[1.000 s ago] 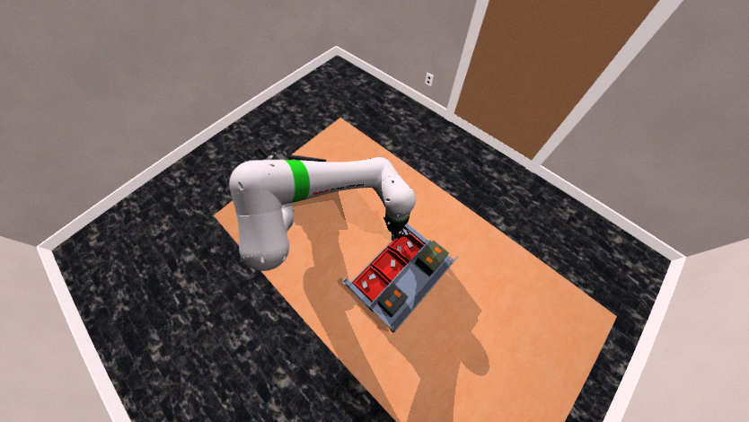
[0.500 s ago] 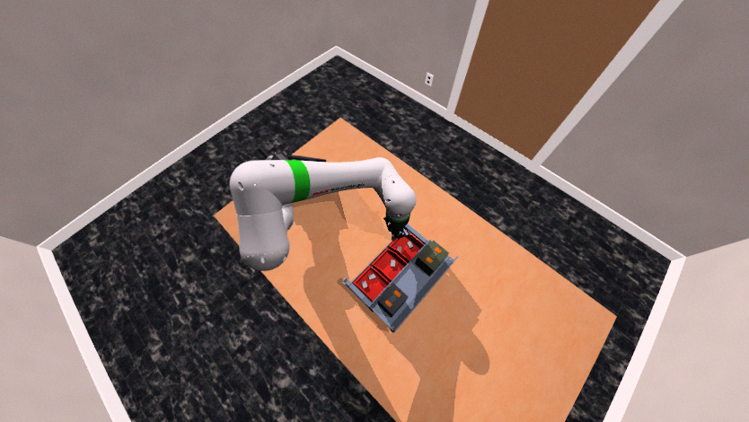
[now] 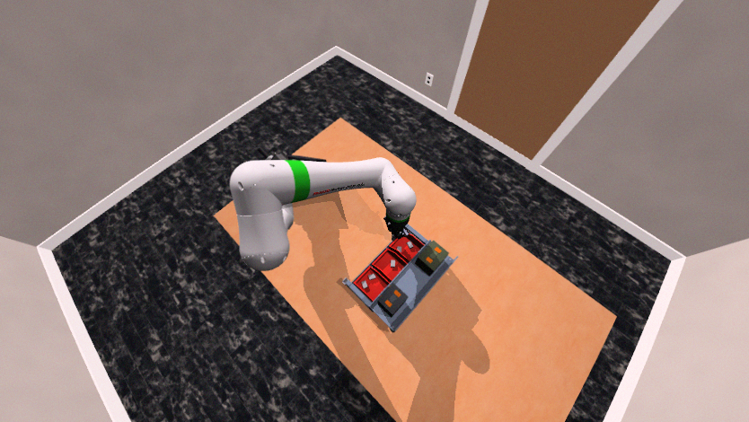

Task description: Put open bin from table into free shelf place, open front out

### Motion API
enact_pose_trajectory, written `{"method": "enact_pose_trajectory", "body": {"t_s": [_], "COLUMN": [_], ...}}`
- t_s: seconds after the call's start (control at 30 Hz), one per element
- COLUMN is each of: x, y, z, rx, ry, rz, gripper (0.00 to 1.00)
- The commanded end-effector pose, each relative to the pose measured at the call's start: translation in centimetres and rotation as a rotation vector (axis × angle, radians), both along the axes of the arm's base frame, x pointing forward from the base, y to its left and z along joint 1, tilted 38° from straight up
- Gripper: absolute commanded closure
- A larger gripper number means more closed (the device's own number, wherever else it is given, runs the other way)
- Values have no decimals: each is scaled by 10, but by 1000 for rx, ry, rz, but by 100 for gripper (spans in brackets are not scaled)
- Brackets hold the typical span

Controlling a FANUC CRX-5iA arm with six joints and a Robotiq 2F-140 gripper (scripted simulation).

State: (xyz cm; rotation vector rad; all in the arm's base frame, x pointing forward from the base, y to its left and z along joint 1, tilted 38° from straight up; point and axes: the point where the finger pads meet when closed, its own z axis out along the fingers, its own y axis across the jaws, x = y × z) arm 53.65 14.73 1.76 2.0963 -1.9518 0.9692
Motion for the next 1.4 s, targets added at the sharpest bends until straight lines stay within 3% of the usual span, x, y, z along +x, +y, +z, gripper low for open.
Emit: {"method": "enact_pose_trajectory", "body": {"t_s": [0.0,1.37], "x": [0,-6], "y": [0,2], "z": [0,2], "rx": [0,0], "ry": [0,0], "rz": [0,0], "gripper": [100,100]}}
